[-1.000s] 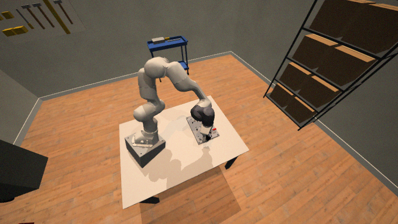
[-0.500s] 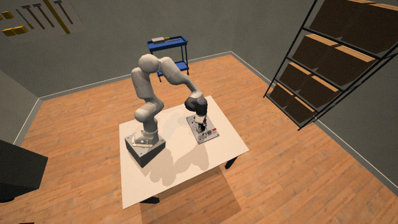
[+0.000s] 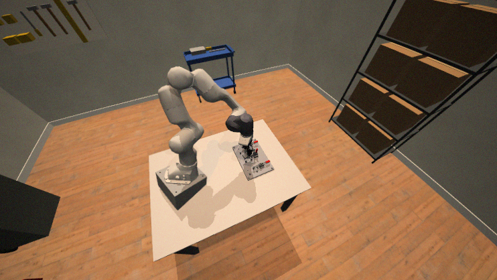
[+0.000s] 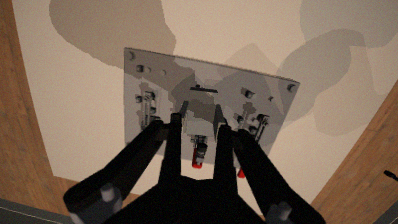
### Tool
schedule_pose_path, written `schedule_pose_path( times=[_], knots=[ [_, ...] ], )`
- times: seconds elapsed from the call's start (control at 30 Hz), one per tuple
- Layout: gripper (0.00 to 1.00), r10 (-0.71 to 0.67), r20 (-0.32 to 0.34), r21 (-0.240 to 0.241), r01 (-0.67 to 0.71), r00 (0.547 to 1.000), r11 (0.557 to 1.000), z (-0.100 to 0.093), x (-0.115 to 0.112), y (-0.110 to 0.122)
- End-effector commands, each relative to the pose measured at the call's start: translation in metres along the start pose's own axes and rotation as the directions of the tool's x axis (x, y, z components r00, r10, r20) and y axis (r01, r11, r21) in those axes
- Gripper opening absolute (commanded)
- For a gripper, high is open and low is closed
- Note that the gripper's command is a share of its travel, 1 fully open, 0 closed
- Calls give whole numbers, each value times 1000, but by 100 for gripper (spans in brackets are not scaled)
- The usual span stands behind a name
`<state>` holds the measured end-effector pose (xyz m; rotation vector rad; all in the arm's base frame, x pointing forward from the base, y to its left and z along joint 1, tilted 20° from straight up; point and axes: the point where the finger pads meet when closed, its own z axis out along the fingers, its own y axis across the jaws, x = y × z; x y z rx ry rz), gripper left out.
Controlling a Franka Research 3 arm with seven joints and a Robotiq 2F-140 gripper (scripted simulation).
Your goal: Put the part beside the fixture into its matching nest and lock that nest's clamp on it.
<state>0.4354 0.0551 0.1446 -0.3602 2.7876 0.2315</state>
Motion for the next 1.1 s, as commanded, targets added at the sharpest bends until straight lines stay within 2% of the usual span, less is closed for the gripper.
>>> schedule_pose_path(
  times=[0.0, 1.07],
  knots=[
    [0, 71, -4, -1, -71, 997, 997, 1, 1, 9],
    [0, 93, -4, -1, -93, 996, 996, 1, 0, 13]
  ],
)
